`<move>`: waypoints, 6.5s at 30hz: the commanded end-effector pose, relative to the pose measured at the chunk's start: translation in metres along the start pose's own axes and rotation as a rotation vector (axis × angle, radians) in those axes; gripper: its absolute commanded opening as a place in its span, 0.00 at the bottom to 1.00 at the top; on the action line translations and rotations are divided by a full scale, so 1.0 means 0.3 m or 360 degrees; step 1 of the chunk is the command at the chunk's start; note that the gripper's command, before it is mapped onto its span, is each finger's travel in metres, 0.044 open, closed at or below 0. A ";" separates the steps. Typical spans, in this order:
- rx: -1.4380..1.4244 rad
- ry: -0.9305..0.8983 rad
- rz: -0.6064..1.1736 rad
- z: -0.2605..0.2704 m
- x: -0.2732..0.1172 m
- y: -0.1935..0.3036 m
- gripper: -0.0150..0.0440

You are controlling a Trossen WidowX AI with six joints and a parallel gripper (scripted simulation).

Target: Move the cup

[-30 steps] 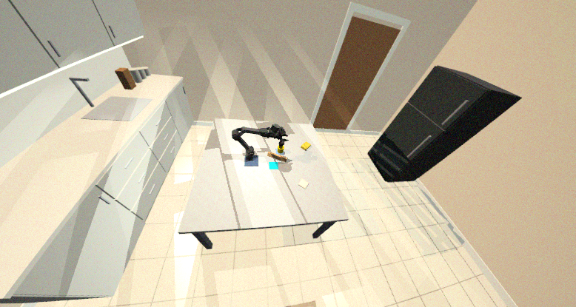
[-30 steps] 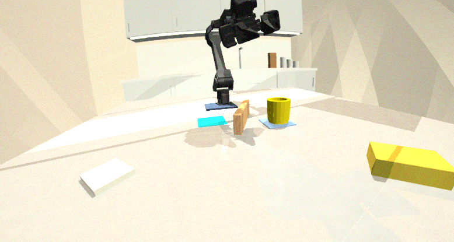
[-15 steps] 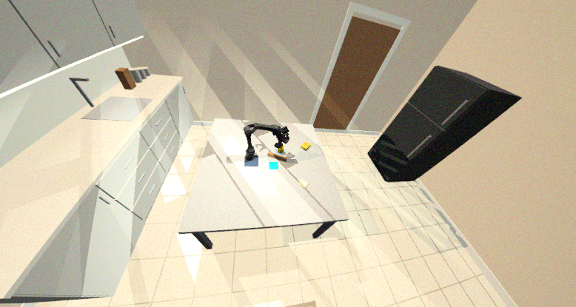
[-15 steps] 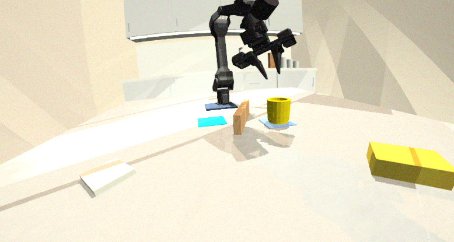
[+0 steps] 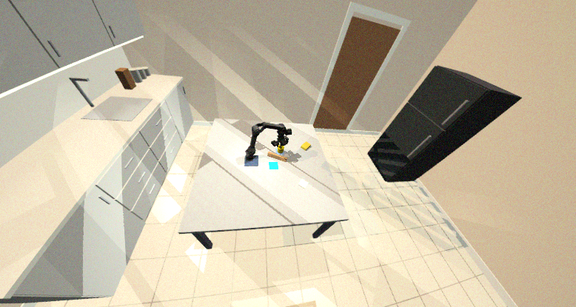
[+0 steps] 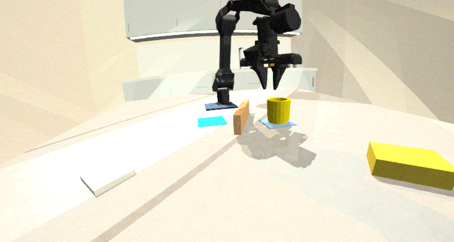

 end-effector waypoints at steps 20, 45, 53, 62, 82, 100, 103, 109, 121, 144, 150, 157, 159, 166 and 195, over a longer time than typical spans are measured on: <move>0.0029 0.0029 0.0003 0.010 0.096 0.003 0.54; 0.0029 0.0029 0.0004 0.003 0.207 0.005 0.54; 0.0029 0.0029 0.0004 0.003 0.207 0.005 0.54; 0.0020 0.0023 0.0007 0.004 0.201 0.006 0.45; 0.0020 0.0023 0.0007 0.006 0.192 0.006 0.25; 0.0026 0.0027 0.0005 0.014 0.023 0.005 0.25; 0.0027 0.0027 0.0004 0.013 -0.006 0.005 0.25; 0.0029 0.0029 0.0004 0.008 -0.057 0.009 0.25; 0.0029 0.0029 0.0004 0.003 -0.059 0.014 0.25; 0.0022 0.0040 0.0012 -0.006 -0.048 0.007 0.25; 0.0025 0.0037 0.0007 -0.043 -0.048 -0.017 0.25; 0.0028 0.0035 0.0003 -0.093 -0.046 -0.050 0.25; 0.0028 0.0035 0.0002 -0.108 -0.046 -0.060 0.25; 0.0029 0.0036 0.0000 -0.156 -0.046 -0.092 0.25; 0.0029 0.0042 -0.0006 -0.332 -0.052 -0.209 0.25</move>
Point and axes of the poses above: the point midway between the two fingers, 35 mm back from their tips, its own x axis out along the fingers, its own z axis across the jaws, y = z × x, the point moved 3 cm from there along -x, back along the fingers, and after that the axes turned 4 degrees about -x, right-handed, at the moved point
